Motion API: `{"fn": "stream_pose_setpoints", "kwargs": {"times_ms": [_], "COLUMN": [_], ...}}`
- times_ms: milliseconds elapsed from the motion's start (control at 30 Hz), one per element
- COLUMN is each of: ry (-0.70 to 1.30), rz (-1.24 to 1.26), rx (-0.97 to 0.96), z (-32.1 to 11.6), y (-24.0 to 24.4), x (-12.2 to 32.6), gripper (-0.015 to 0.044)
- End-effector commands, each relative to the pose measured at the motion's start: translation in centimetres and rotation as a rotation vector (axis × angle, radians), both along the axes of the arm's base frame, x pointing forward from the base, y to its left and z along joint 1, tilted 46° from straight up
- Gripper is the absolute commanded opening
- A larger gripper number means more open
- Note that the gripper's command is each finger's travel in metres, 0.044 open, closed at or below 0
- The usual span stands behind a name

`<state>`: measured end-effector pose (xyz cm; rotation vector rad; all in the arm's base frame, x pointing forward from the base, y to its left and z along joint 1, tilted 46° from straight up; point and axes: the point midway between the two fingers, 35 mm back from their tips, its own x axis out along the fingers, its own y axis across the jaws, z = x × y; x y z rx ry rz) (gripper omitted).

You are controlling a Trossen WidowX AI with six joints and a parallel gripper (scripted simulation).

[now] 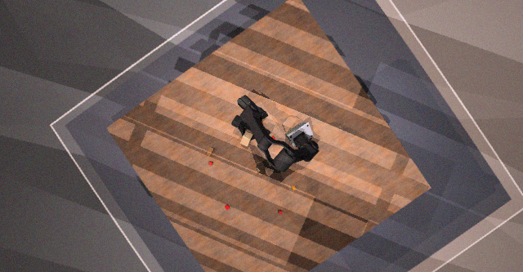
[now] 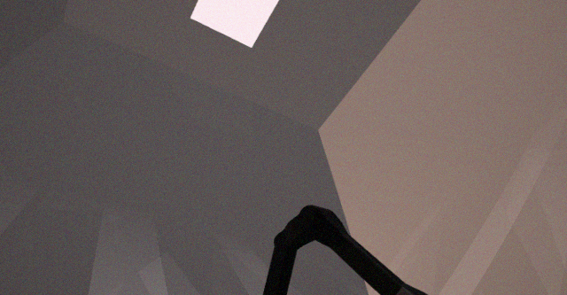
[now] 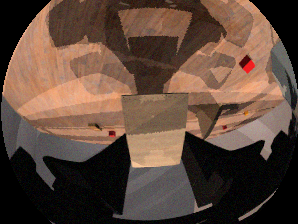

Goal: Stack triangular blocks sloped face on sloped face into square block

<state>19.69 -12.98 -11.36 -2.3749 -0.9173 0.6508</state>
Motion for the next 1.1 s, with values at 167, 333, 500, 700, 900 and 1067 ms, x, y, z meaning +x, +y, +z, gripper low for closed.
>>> {"fn": "stream_pose_setpoints", "kwargs": {"times_ms": [167, 333, 500, 700, 900, 1067], "ry": [-0.009, -0.009, -0.049, -0.157, -0.269, -0.365], "rz": [0.004, 0.004, 0.042, 0.154, 0.268, 0.366], "rx": [-0.018, -0.018, -0.066, -0.206, -0.336, -0.439], "z": [3.1, 3.7, 3.5, 3.5, 3.6, 3.7], "y": [-3.0, -3.5, -3.0, -2.8, -2.6, -2.5], "x": [-0.3, -0.4, -0.4, -0.2, -0.1, 0.0], "gripper": [0.0, 0.0, 0.0, 0.0, 0.0, 0.0]}}
